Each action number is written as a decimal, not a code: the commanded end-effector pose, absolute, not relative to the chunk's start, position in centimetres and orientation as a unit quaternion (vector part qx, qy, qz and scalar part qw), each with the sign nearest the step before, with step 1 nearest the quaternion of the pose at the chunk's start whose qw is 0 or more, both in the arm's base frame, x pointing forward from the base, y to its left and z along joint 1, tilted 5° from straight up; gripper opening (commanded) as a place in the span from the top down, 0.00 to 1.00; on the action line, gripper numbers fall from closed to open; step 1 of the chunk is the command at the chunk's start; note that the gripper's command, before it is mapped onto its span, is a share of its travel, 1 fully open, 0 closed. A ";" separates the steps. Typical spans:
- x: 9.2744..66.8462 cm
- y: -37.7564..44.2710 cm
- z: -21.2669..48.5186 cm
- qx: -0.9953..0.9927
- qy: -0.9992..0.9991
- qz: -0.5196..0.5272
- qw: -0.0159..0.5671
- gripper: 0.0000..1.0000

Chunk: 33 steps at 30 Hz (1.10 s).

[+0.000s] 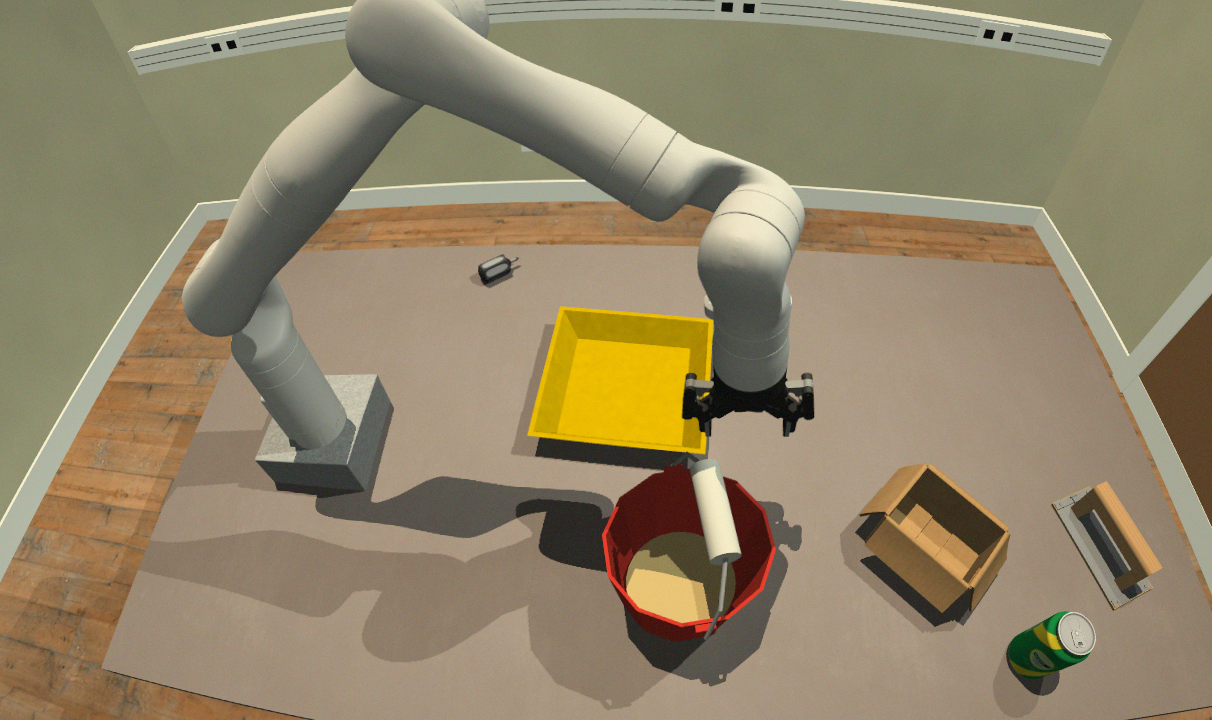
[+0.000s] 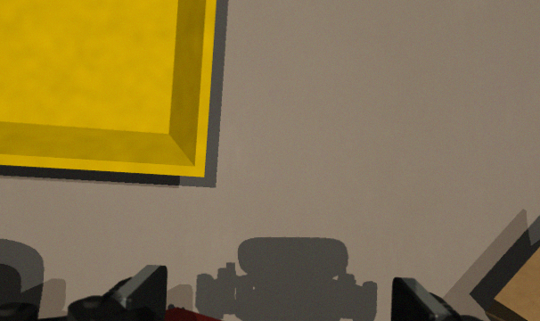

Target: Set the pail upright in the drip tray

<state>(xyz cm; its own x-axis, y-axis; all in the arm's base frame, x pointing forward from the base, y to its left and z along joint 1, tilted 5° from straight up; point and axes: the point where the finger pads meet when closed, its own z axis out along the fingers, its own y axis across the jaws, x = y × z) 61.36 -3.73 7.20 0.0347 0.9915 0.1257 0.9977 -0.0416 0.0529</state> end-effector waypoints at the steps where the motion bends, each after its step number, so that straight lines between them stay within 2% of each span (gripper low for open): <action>1: 60.0 -2.9 9.8 -0.665 -0.743 -0.070 0.018 0.00; 20: 52.5 -0.8 15.4 -0.359 -0.932 -0.044 0.008 0.00; 33: 47.6 -0.1 18.5 -0.129 -0.991 -0.018 0.002 0.00</action>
